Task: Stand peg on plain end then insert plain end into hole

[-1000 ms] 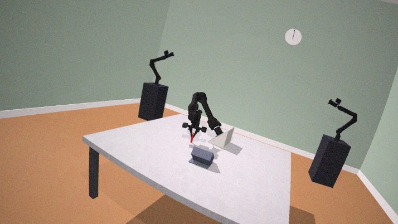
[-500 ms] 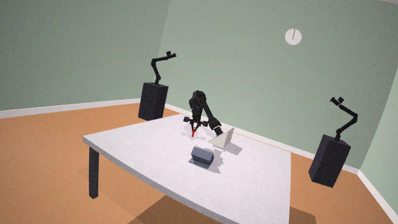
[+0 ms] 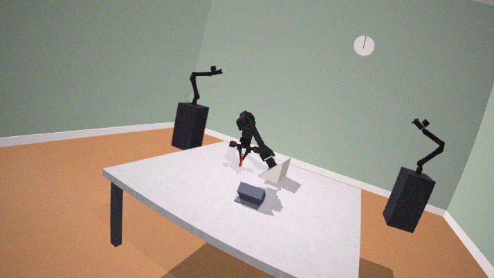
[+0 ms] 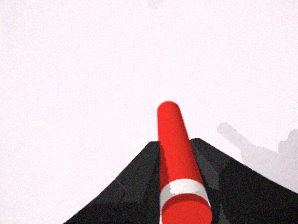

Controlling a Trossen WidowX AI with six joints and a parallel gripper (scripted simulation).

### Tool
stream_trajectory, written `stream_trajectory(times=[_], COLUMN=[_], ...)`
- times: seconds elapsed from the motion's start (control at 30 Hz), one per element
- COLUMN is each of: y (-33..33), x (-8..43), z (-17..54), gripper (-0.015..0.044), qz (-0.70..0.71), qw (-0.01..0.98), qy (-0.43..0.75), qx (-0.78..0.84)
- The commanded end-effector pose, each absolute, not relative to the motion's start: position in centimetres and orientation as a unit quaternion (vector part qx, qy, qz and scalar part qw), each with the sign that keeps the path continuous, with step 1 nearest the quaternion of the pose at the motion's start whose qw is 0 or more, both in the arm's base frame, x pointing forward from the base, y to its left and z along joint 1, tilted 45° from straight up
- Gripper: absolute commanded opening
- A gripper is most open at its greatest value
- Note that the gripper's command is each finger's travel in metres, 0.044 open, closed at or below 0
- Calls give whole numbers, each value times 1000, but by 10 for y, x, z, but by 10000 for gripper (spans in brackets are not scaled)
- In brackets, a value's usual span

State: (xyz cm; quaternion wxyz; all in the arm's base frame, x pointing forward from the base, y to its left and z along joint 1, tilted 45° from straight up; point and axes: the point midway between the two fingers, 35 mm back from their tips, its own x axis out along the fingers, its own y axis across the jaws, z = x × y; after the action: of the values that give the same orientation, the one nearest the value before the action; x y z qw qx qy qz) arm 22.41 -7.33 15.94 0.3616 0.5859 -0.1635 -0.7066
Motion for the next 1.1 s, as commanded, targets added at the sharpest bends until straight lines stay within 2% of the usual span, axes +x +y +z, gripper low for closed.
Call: stream_trajectory(times=[0.0, 1.07], y=[-69, -30], x=[230, 282], z=[155, 119], gripper=[0, 0], qz=[-702, -636], qw=[375, 492], qy=[-151, -59], qx=[587, 592])
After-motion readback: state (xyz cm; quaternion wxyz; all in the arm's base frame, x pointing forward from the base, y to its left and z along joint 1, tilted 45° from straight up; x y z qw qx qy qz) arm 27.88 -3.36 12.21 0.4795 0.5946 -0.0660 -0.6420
